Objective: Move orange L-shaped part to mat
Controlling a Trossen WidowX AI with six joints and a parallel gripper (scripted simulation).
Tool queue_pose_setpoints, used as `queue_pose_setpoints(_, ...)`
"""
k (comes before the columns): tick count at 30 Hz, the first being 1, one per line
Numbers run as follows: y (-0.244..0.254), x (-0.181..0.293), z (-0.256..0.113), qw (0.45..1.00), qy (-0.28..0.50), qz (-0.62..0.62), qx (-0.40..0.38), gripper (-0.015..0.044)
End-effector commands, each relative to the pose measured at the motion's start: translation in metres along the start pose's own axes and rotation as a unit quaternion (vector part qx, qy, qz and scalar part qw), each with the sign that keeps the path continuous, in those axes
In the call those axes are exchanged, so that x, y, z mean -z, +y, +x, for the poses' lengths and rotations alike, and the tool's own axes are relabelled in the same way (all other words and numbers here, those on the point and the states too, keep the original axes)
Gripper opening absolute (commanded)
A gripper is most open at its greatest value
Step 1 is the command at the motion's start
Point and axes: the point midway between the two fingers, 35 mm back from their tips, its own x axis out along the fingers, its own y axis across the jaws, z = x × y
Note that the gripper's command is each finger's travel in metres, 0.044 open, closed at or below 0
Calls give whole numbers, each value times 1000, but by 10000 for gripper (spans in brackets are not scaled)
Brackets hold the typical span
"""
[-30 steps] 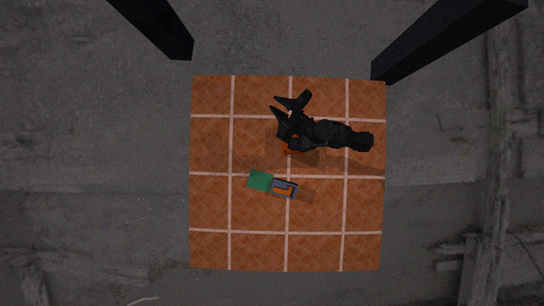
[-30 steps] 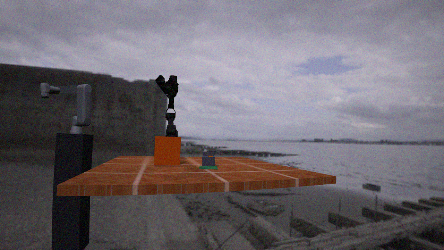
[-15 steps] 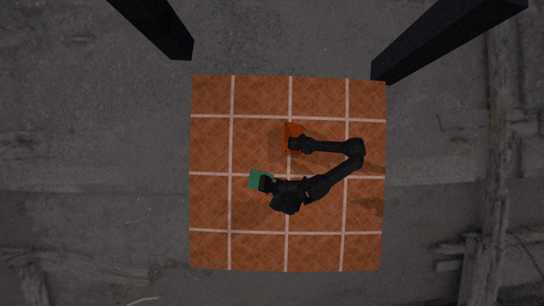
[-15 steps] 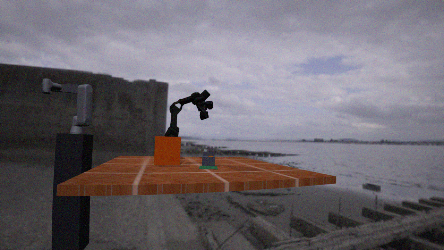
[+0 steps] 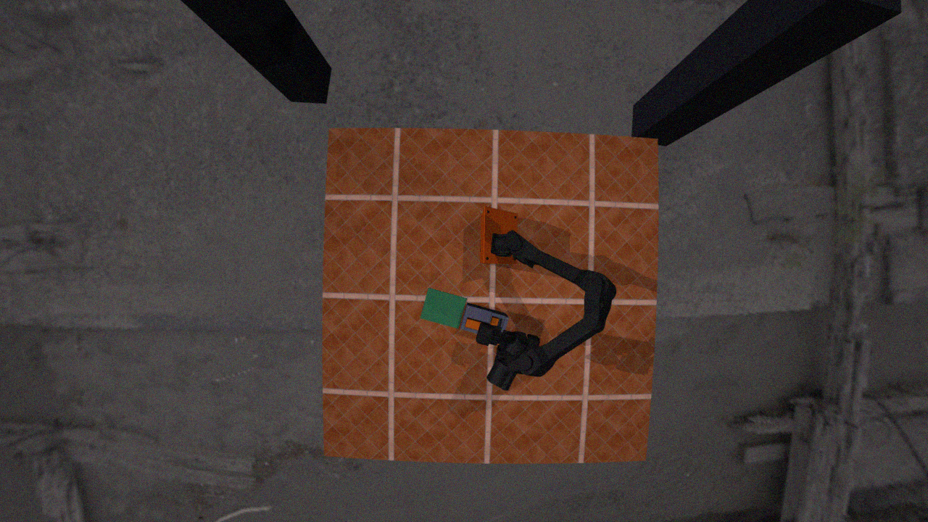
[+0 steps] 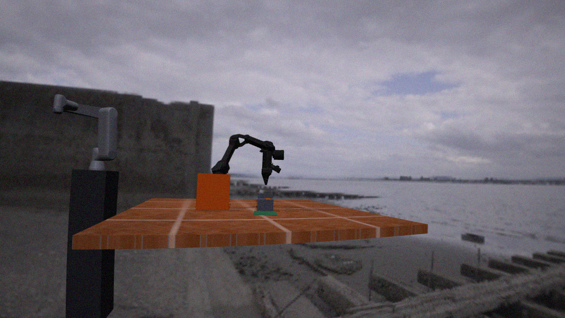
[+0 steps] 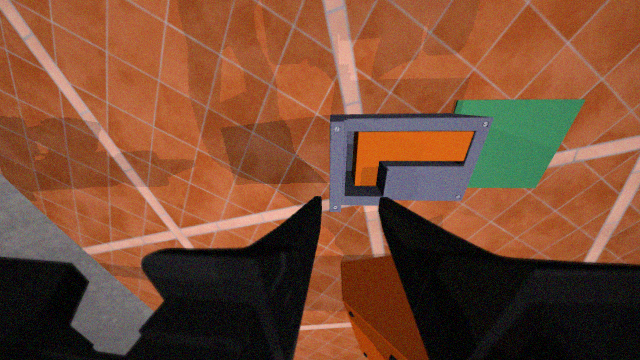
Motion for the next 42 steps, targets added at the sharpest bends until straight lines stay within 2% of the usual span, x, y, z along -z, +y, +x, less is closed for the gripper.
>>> queue_pose_setpoints(1, 2, -3, 1, 1000, -4, 7, -9, 180)
queue_pose_setpoints(8, 4, -3, 69, 1000, -4, 7, -11, 180)
queue_pose_setpoints(42, 6, -3, 108, 1000, -3, 7, -12, 180)
